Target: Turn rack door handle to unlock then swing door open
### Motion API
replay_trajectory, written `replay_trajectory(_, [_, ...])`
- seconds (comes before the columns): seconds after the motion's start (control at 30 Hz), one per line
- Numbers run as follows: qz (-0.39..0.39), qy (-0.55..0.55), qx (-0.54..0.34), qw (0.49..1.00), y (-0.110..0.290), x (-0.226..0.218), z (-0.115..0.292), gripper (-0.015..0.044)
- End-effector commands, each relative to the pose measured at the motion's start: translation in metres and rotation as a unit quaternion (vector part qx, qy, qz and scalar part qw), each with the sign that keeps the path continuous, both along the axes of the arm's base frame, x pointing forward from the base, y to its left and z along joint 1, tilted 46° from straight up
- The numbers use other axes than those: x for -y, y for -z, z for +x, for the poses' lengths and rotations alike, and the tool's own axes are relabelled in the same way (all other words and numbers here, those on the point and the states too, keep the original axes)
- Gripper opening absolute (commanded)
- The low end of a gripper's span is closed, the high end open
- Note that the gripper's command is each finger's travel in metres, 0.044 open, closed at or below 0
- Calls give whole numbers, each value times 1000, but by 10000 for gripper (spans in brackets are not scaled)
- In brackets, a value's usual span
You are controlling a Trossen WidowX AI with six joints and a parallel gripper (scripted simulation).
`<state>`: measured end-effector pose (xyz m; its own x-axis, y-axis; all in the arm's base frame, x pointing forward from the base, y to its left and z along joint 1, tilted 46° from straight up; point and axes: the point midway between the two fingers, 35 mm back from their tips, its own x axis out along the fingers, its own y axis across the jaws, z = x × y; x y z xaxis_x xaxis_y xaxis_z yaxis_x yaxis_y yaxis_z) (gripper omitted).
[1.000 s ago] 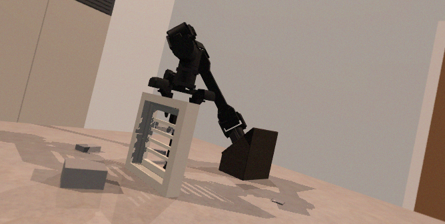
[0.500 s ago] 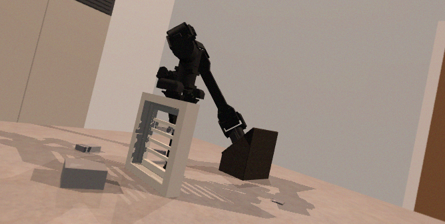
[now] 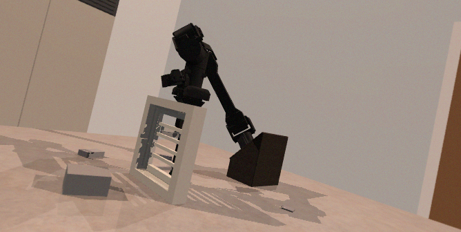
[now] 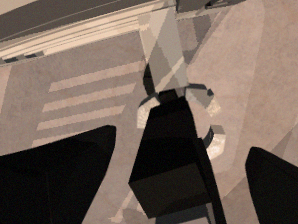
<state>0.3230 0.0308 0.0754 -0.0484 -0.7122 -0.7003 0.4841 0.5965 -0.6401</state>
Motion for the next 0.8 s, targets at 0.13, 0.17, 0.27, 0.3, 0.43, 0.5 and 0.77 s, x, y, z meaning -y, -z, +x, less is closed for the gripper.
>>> replay_trajectory(0.13, [9, -138, -140, 980, 0, 0, 0, 293])
replay_trajectory(0.17, [10, -155, -157, 975, 0, 0, 0, 293])
replay_trajectory(0.27, [14, -205, -209, 956, 0, 0, 0, 293])
replay_trajectory(0.3, [15, -222, -225, 949, 0, 0, 0, 293])
replay_trajectory(0.43, [19, -286, -291, 913, 0, 0, 0, 293])
replay_trajectory(0.5, [22, -318, -323, 891, 0, 0, 0, 293])
replay_trajectory(0.77, [30, -434, -442, 784, 0, 0, 0, 293])
